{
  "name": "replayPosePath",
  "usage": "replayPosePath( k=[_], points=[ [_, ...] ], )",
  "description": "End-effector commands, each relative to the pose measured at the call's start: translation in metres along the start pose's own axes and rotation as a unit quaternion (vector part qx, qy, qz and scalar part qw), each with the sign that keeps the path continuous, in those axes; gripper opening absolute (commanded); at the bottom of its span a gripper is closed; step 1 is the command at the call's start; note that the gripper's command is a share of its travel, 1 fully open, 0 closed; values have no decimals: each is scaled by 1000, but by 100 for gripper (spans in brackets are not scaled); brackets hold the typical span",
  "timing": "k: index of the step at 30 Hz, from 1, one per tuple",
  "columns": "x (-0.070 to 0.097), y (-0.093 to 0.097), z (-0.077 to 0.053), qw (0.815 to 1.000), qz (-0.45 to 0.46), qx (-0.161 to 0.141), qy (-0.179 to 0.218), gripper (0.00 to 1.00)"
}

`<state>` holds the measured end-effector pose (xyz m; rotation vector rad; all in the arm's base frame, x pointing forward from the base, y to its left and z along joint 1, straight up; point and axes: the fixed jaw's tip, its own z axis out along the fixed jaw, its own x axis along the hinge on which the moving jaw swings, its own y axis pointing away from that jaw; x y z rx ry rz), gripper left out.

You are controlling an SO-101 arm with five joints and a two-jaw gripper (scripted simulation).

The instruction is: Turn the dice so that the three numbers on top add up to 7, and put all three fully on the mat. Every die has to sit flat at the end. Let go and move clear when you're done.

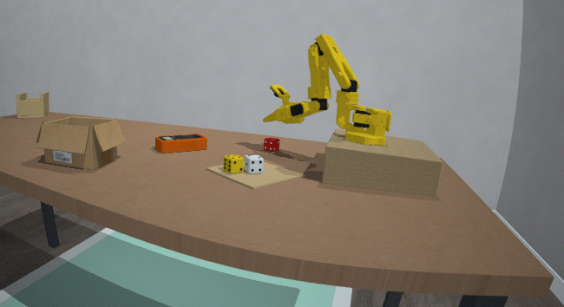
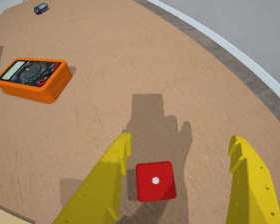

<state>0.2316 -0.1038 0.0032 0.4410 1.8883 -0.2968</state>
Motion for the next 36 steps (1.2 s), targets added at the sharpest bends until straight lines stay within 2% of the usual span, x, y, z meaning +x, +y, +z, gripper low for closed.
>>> replayPosePath(
  k=[1, 6, 8, 13, 17, 22, 36],
  points=[
    [-16, -2, 0, 1000, -2, 4, -30, 36],
    [-53, -2, 0, 995, -2, 4, -102, 35],
    [-53, -2, 0, 995, -2, 4, -102, 35],
    [-89, -2, -6, 985, -3, 4, -174, 35],
    [-107, -2, -11, 977, -3, 4, -211, 35],
    [-114, -2, -14, 974, -3, 4, -225, 35],
    [-113, -1, -10, 976, -3, 3, -216, 35]
  ],
)
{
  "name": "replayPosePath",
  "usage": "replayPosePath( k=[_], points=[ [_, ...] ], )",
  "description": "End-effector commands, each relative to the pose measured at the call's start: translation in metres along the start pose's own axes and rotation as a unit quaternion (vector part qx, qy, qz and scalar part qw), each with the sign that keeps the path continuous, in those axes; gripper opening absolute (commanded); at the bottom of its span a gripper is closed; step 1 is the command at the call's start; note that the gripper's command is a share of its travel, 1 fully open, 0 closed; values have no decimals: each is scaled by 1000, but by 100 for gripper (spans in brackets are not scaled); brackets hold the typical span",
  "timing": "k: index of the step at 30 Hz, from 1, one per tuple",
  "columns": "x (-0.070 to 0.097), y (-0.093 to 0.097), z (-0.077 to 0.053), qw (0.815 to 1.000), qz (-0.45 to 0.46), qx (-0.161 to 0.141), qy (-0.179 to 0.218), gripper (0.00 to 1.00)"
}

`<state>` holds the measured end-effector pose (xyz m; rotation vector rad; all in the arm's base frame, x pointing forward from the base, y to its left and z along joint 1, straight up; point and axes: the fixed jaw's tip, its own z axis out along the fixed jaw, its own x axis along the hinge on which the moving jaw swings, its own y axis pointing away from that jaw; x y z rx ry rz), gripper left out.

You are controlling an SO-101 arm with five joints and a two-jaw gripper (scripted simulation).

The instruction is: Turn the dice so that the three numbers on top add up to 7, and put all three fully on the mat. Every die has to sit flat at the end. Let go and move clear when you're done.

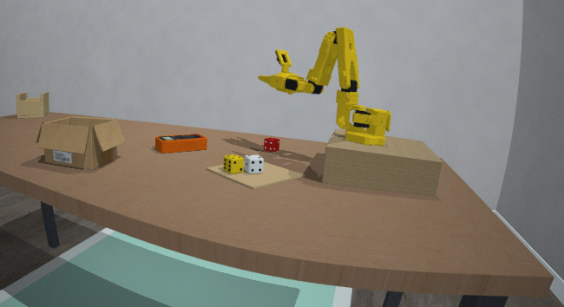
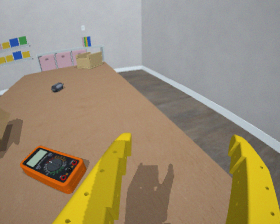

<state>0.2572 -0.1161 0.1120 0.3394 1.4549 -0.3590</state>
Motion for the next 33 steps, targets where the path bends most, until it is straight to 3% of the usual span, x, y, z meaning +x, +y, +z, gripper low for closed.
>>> replayPosePath(
  k=[1, 9, 21, 23, 33],
  points=[
    [0, -2, 2, 1000, -4, 4, 6, 35],
    [5, -2, 8, 1000, -5, 3, 29, 35],
    [22, 0, 27, 993, -6, 0, 119, 35],
    [22, 0, 27, 993, -6, 0, 119, 35],
    [35, 3, 39, 974, -9, -5, 228, 35]
  ],
)
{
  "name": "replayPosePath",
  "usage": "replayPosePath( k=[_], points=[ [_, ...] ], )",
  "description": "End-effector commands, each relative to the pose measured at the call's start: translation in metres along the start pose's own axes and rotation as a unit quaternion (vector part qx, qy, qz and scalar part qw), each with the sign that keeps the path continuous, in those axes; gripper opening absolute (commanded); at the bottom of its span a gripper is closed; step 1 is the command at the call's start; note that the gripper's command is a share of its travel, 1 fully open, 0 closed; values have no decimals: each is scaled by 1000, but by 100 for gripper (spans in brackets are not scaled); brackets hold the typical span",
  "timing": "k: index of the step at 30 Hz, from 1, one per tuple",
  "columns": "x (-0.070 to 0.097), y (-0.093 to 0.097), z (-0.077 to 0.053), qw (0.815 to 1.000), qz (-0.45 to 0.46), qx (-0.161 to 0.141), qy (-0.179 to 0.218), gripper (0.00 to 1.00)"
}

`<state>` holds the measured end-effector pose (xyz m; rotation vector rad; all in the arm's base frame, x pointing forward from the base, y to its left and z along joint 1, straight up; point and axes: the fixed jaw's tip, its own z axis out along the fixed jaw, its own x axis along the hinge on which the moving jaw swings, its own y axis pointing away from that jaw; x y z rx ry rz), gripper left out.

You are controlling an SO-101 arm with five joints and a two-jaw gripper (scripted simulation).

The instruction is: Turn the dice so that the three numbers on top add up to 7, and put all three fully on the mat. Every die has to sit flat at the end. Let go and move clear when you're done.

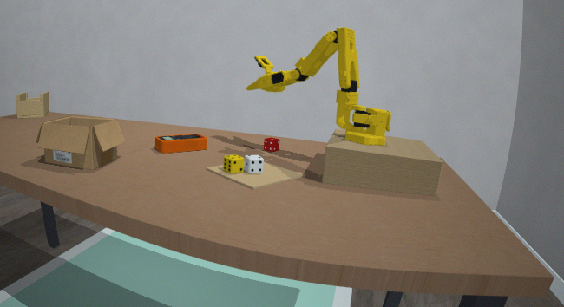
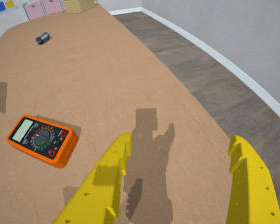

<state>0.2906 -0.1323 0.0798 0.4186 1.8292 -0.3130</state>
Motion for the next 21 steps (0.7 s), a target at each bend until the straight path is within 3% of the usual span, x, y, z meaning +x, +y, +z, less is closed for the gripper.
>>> replayPosePath(
  k=[1, 11, 21],
  points=[
    [-1, 3, 6, 999, -7, -5, 52, 35],
    [1, 6, 6, 989, -11, -9, 150, 35],
    [1, 8, -8, 965, -16, -14, 260, 35]
  ],
)
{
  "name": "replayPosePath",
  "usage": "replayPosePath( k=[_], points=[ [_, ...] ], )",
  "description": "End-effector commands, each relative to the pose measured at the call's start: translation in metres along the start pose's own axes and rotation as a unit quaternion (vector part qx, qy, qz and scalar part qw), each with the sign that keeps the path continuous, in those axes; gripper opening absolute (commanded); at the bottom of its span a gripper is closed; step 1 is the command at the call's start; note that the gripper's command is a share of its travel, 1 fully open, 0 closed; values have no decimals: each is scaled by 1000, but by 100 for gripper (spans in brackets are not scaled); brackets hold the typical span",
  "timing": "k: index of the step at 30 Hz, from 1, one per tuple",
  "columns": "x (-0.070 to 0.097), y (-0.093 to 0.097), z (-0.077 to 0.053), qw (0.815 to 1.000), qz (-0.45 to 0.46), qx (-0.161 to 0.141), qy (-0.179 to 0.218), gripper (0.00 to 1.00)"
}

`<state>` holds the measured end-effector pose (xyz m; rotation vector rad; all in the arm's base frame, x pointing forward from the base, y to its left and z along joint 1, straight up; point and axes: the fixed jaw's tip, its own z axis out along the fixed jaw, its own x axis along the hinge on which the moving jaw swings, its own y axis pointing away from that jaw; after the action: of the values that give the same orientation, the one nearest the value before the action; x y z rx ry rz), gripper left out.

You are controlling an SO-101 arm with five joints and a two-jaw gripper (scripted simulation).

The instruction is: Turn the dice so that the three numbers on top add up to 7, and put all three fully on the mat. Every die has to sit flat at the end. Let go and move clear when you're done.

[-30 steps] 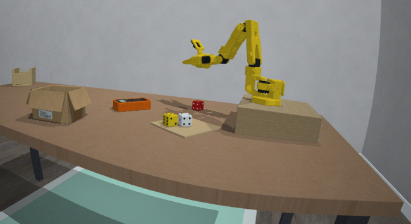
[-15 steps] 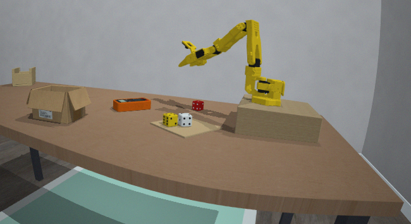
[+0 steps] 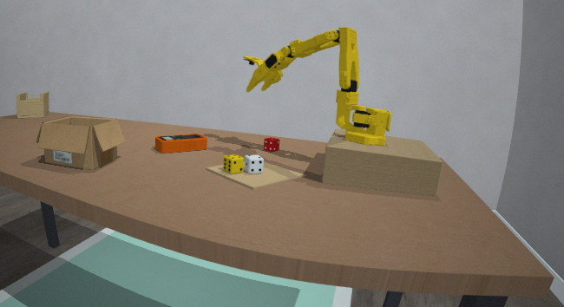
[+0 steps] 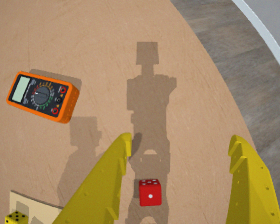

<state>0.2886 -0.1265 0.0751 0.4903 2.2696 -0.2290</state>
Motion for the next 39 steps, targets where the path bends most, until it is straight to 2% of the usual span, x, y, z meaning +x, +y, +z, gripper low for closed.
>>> replayPosePath(
  k=[1, 3, 11, 18, 28, 39],
  points=[
    [-1, 4, -9, 999, -9, -6, 50, 35],
    [-1, 4, -9, 999, -9, -6, 50, 35],
    [4, 5, -25, 993, -13, -8, 116, 35],
    [8, 6, -36, 988, -15, -10, 153, 35],
    [10, 6, -42, 985, -16, -10, 171, 35],
    [10, 6, -42, 985, -16, -11, 174, 35]
  ],
)
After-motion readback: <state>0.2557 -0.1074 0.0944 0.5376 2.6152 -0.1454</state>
